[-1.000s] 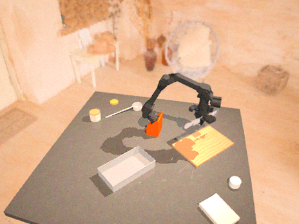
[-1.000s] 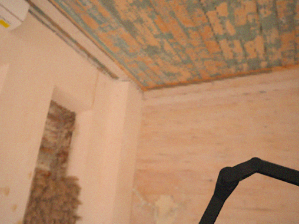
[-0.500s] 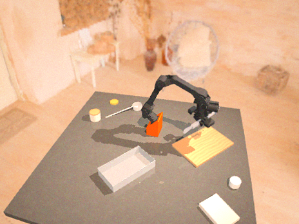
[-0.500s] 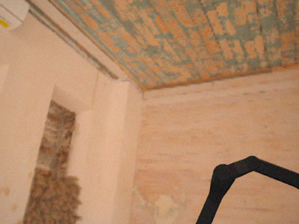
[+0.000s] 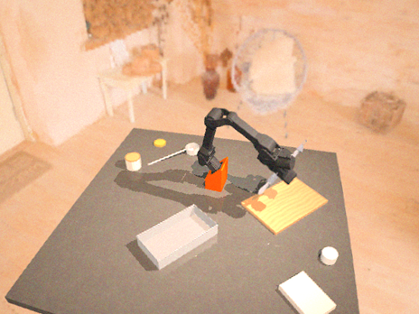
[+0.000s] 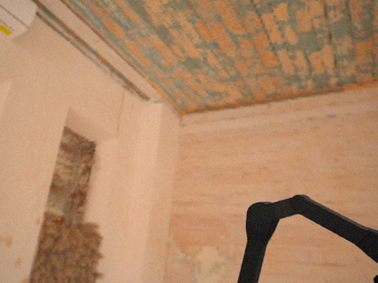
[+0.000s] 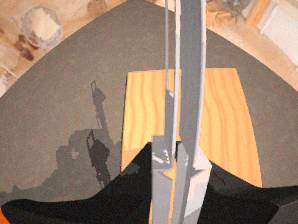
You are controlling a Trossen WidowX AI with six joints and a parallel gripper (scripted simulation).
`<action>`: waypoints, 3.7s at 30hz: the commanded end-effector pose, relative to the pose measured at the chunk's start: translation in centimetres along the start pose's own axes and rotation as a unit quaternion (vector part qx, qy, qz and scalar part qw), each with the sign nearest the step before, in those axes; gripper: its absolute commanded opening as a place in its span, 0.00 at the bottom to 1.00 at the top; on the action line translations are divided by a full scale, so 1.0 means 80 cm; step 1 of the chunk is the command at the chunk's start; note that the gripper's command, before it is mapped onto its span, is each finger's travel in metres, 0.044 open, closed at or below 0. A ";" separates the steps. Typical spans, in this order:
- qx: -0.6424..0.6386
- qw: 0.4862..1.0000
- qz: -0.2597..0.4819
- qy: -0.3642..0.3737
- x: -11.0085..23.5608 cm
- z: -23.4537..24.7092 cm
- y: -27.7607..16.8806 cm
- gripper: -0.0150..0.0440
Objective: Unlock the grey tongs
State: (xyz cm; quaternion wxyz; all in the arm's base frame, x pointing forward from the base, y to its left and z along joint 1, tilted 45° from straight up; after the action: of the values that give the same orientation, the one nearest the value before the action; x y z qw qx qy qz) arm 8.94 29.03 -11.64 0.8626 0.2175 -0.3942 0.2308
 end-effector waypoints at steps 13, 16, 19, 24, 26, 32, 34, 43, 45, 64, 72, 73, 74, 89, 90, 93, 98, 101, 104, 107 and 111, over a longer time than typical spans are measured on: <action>0.035 0.968 -0.240 -0.064 0.036 0.013 -0.030 0.00; 0.036 0.967 -0.243 -0.064 0.037 0.014 -0.030 0.00; 0.036 0.967 -0.243 -0.064 0.037 0.014 -0.030 0.00; 0.036 0.967 -0.243 -0.064 0.037 0.014 -0.030 0.00; 0.036 0.967 -0.243 -0.064 0.037 0.014 -0.030 0.00; 0.036 0.967 -0.243 -0.064 0.037 0.014 -0.030 0.00; 0.036 0.967 -0.243 -0.064 0.037 0.014 -0.030 0.00; 0.036 0.967 -0.243 -0.064 0.037 0.014 -0.030 0.00; 0.036 0.967 -0.243 -0.064 0.037 0.014 -0.030 0.00; 0.012 0.995 -0.093 -0.021 0.015 0.003 -0.008 0.00; 0.003 1.000 0.019 -0.001 0.002 0.000 0.008 0.00; 0.002 0.999 0.033 0.000 0.001 0.000 0.009 0.00; 0.001 0.999 0.047 0.001 -0.001 -0.001 0.012 0.00; 0.004 0.968 0.251 0.003 -0.014 0.002 0.041 0.00; 0.005 0.964 0.265 0.002 -0.014 0.003 0.043 0.00; 0.009 0.953 0.304 -0.002 -0.015 0.004 0.050 0.00; 0.015 0.937 0.349 -0.008 -0.016 0.006 0.058 0.00; 0.015 0.937 0.349 -0.008 -0.016 0.006 0.058 0.00; 0.015 0.937 0.349 -0.008 -0.016 0.006 0.058 0.00; 0.015 0.937 0.349 -0.008 -0.018 0.006 0.057 0.00; 0.015 0.937 0.349 -0.008 -0.023 0.005 0.053 0.00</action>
State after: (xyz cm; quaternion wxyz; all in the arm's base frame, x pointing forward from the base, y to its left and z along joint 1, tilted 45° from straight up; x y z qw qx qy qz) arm 5.18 31.94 -11.77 0.7225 0.0818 -0.4465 0.5216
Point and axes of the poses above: the point midway between the two fingers, 35 mm back from their tips, its own x axis back along the fingers, its own z axis across the jaws, y = z × x, the point moved 5 cm from there along x, back along the fingers, and after that the axes turned 7 degrees about x, right-handed, at the moved point
